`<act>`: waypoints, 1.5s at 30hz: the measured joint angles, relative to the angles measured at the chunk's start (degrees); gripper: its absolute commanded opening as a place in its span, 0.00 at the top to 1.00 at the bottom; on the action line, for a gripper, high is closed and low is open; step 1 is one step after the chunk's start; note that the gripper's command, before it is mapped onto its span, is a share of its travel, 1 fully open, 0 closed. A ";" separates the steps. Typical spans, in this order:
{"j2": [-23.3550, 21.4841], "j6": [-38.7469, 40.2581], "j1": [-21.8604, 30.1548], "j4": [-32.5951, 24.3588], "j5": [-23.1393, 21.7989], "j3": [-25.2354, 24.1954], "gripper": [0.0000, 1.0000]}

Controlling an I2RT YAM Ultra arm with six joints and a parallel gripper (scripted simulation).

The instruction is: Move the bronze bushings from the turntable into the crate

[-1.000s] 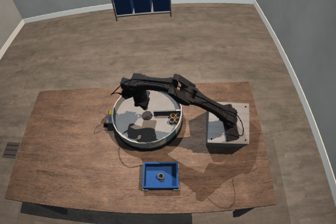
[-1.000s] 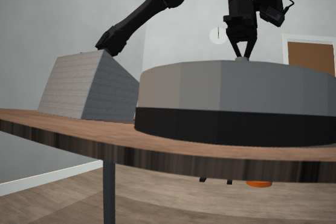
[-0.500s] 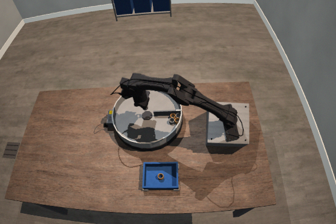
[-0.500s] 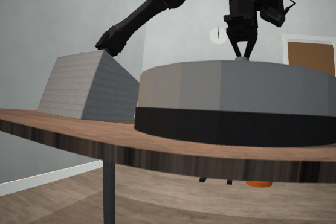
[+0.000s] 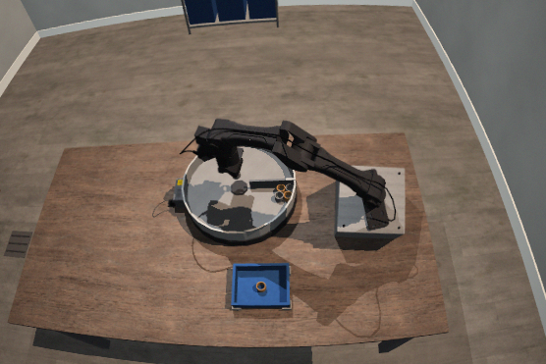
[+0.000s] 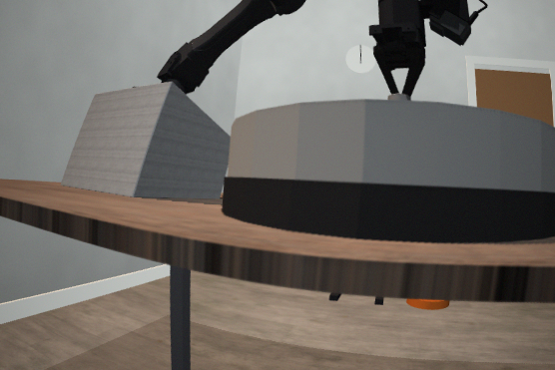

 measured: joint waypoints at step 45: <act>1.05 1.07 1.18 4.81 -0.15 -3.72 1.00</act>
